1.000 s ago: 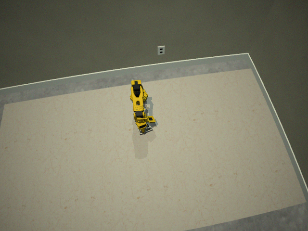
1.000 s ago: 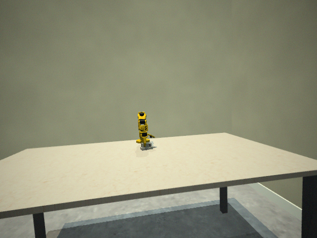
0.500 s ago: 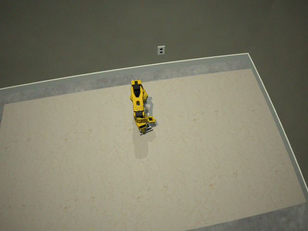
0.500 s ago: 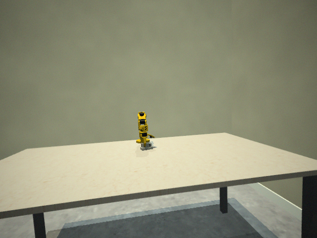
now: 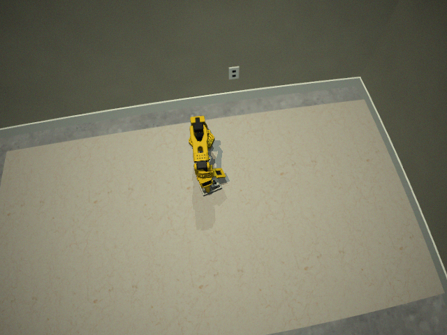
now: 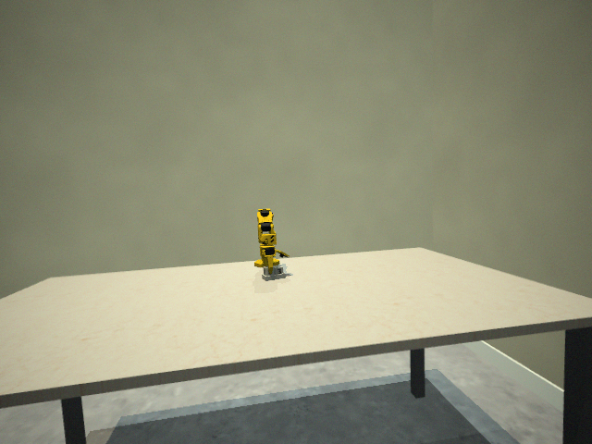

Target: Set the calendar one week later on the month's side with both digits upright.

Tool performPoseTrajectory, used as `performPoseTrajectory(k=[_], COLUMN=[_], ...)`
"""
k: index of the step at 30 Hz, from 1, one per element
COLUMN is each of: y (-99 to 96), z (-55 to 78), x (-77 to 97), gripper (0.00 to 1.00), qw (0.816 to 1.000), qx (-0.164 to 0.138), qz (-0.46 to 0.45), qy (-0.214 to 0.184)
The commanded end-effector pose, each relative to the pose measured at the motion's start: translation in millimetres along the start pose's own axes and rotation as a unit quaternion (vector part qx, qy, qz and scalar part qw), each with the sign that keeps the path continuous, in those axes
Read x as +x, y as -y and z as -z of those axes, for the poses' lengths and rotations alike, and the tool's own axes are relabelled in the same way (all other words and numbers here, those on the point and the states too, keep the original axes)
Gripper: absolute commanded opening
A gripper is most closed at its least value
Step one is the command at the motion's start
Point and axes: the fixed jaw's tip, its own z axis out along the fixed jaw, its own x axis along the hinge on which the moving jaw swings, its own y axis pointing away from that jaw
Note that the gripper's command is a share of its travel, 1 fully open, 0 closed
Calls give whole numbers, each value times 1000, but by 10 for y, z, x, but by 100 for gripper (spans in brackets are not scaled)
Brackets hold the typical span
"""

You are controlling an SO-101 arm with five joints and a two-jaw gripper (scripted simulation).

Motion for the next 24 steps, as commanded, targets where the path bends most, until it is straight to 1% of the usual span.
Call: performPoseTrajectory(k=[1,10,24], y=[26,26,26], z=[2,2,2], x=[-7,-7,-7], gripper=[18,20,31], qw=[1000,1000,1000], qx=[8,8,8], qz=[8,8,8], qy=[-2,-2,-2])
